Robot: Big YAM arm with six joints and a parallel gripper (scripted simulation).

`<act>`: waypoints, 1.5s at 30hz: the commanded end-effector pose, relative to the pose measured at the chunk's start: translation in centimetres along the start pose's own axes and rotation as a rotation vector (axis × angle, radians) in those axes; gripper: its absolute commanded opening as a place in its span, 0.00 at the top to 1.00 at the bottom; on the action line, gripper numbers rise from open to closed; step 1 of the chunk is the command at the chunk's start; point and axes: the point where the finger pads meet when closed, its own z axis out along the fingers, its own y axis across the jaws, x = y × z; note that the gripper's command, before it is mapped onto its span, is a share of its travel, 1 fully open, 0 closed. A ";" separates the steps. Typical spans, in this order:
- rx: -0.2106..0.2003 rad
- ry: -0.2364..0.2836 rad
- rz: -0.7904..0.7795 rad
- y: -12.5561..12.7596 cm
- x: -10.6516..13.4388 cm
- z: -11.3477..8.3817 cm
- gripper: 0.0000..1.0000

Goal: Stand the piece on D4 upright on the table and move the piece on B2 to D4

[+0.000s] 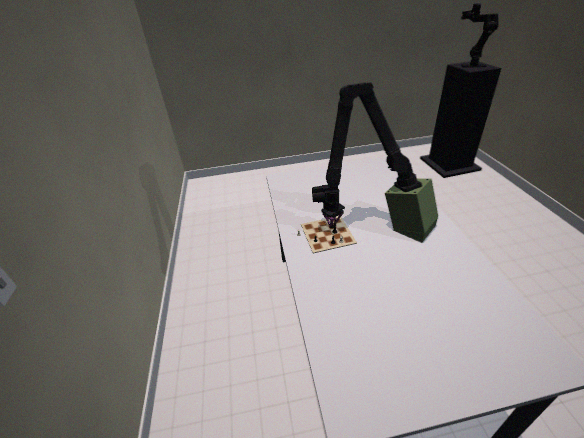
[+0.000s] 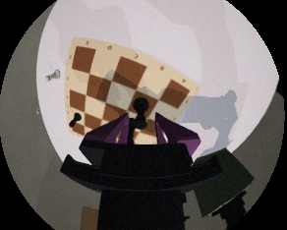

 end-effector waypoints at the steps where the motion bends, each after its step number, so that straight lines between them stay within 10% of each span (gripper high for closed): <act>1: -0.027 -0.021 0.003 1.3 -1.3 -0.3 1.00; 35: -0.028 -0.022 0.003 1.3 -1.3 -0.4 1.00; 45: -0.019 -0.012 0.000 0.7 -0.2 -3.5 1.00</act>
